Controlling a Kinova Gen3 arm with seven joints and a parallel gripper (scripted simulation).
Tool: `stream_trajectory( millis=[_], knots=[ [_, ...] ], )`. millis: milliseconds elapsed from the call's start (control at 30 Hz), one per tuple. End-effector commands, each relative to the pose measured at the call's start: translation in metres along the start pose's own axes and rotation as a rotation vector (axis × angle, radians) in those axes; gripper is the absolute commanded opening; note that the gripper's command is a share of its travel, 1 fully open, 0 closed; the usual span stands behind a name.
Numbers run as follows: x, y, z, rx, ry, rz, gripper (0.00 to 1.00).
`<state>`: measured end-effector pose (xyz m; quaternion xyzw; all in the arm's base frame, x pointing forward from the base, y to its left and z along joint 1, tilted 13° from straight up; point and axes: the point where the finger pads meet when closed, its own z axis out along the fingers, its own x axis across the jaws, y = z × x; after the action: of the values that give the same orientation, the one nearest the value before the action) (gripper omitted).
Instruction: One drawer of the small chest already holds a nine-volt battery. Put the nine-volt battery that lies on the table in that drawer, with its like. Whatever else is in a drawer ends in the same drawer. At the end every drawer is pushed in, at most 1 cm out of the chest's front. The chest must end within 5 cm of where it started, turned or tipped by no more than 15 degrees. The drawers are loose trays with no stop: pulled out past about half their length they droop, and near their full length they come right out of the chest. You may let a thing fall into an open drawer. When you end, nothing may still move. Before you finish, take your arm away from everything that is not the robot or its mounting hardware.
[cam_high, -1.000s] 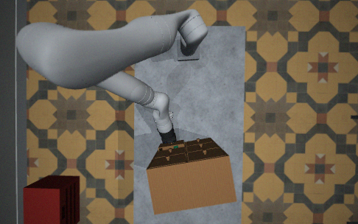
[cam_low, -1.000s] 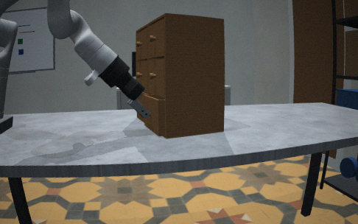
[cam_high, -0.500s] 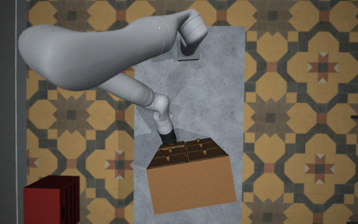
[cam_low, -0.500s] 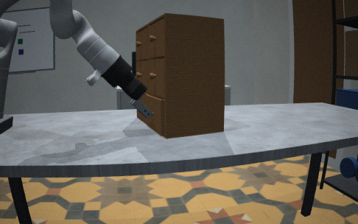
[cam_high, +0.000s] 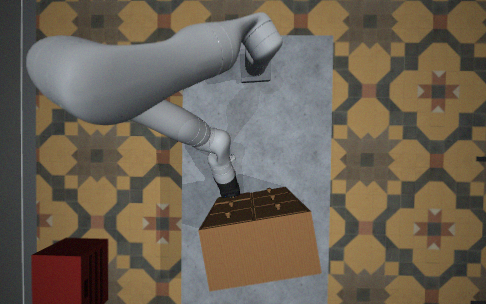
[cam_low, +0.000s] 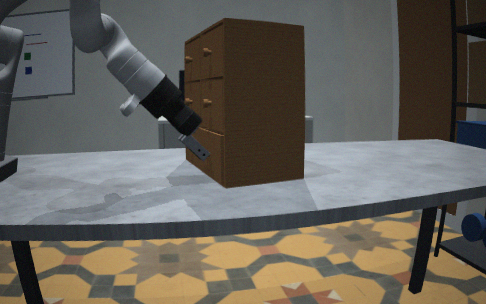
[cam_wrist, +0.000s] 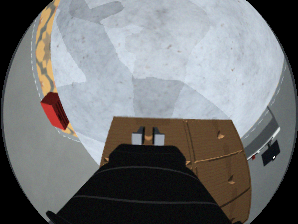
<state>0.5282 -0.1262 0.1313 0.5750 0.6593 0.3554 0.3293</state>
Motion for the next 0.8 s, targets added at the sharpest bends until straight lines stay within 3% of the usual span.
stream_trajectory(
  millis=[0,767],
  knots=[
    [0.0004,0.0014,0.0007,-0.001,0.001,-0.001,0.37],
    [0.0004,0.0033,0.0027,-0.001,0.001,-0.001,0.37]
  ],
)
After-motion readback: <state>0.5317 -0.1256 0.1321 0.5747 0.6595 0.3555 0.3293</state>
